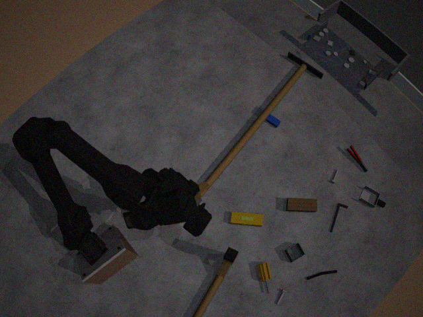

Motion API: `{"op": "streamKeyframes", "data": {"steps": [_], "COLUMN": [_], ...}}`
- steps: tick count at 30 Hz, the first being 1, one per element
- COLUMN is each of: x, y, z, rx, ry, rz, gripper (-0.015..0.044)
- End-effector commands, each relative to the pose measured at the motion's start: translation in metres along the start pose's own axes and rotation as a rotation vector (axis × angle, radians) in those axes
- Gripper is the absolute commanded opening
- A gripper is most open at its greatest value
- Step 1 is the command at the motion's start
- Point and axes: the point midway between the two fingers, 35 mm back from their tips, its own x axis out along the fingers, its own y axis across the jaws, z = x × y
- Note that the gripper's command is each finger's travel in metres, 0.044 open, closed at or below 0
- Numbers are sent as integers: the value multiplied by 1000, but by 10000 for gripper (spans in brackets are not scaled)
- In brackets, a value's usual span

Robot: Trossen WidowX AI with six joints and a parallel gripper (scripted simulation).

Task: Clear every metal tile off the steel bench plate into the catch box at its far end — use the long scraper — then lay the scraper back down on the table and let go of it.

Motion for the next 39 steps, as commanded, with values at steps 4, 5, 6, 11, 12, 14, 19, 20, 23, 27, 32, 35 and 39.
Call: {"op": "streamKeyframes", "data": {"steps": [4, 5, 6, 11, 12, 14, 19, 20, 23, 27, 32, 35, 39], "x": [12, 13, 15, 23, 24, 27, 35, 36, 41, 46, 53, 58, 56], "y": [-1, -1, -1, -2, -2, -1, -1, 0, 0, 2, 4, 5, 5], "z": [-2, -2, -2, -2, -2, -2, -2, -2, -2, -1, -1, -1, 1], "rx": [9, 9, 9, 9, 9, 9, 9, 9, 9, 9, 9, 10, 0], "ry": [5, 5, 5, 5, 5, 5, 3, 3, 1, -1, -5, -7, -10], "rz": [-2, -2, -3, -3, -3, -3, -2, -1, 0, 3, 7, 10, 12], "gripper": [440, 440, 440, 440, 440, 440, 440, 440, 440, 440, 440, 440, 387]}}
